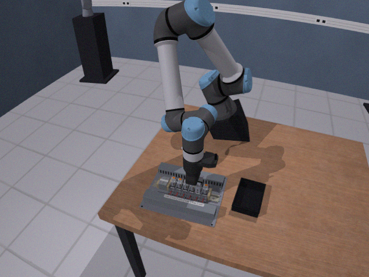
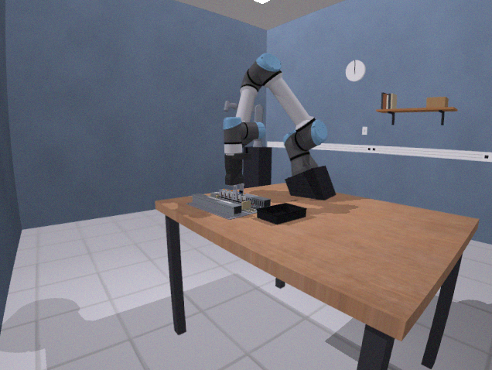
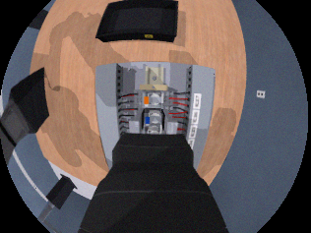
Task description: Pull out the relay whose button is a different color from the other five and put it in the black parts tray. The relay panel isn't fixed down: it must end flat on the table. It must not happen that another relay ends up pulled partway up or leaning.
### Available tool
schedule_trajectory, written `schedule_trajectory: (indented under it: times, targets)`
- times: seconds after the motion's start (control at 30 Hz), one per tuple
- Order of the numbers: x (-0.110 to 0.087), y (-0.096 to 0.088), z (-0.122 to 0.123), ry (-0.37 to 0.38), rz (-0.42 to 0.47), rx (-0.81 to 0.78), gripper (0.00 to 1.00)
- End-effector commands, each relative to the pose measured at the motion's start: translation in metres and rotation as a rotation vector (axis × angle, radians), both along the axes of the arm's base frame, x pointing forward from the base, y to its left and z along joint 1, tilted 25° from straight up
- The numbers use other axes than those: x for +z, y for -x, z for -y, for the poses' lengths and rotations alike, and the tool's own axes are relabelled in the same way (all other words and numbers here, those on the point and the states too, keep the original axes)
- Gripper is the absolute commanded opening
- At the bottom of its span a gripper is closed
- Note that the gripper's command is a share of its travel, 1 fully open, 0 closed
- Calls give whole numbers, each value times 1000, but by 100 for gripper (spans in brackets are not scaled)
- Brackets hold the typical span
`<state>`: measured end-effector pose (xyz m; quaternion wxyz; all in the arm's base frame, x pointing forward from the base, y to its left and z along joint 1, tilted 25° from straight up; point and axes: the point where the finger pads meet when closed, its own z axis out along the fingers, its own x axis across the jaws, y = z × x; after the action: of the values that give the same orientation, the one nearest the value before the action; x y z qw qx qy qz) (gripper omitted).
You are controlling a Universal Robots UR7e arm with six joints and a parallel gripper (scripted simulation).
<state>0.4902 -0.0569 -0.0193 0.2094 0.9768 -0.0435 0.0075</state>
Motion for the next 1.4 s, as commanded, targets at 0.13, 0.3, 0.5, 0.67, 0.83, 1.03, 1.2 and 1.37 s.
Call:
schedule_trajectory:
  times: [0.13,0.3,0.5,0.67,0.83,1.03,1.2,1.37]
  targets:
    - [1,0,-1,3,21,10,0]
    - [1,0,-1,4,23,11,0]
    - [1,0,-1,5,36,17,0]
    - [1,1,-1,5,42,20,0]
    - [1,1,-1,5,43,20,0]
    - [1,1,-1,6,56,25,0]
    - [1,1,-1,7,66,30,0]
    - [1,1,-1,7,66,30,0]
